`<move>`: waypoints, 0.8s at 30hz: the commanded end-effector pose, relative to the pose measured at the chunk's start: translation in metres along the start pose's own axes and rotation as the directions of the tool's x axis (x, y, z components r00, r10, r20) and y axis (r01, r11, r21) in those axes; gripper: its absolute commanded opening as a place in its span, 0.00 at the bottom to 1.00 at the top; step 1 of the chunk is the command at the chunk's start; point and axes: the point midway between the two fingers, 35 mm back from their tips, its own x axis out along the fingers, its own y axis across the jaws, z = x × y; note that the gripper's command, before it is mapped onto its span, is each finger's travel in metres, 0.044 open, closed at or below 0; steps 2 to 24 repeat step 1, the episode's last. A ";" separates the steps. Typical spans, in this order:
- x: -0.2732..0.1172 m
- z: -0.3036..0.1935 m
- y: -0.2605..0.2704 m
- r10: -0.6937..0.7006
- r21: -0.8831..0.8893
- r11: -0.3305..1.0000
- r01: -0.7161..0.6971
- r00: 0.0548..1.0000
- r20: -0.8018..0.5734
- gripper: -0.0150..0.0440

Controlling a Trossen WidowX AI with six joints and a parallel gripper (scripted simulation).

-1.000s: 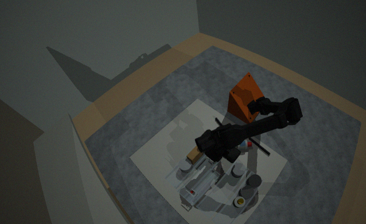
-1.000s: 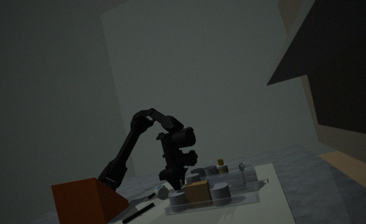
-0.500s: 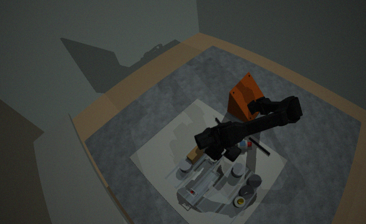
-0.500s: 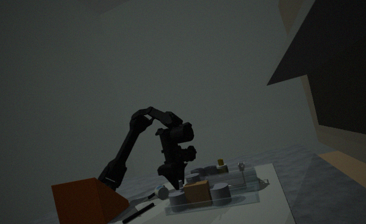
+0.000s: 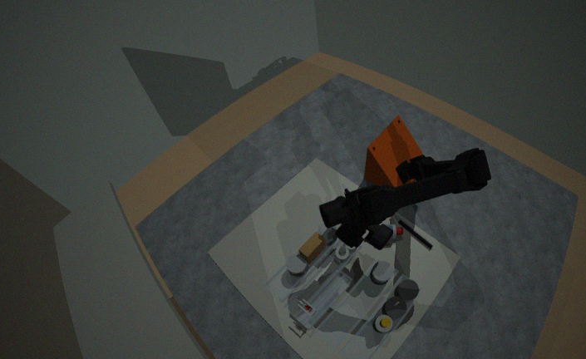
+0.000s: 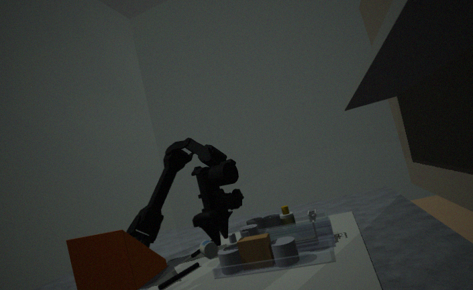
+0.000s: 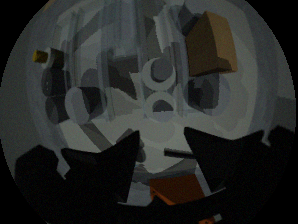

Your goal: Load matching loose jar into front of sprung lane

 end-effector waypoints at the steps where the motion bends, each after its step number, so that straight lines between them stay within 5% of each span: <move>1: 0.000 -0.017 -0.001 -0.002 -0.003 1.000 0.002 1.000 -0.003 0.75; 24: 0.000 -0.017 -0.001 -0.002 -0.003 1.000 0.002 1.000 -0.003 0.75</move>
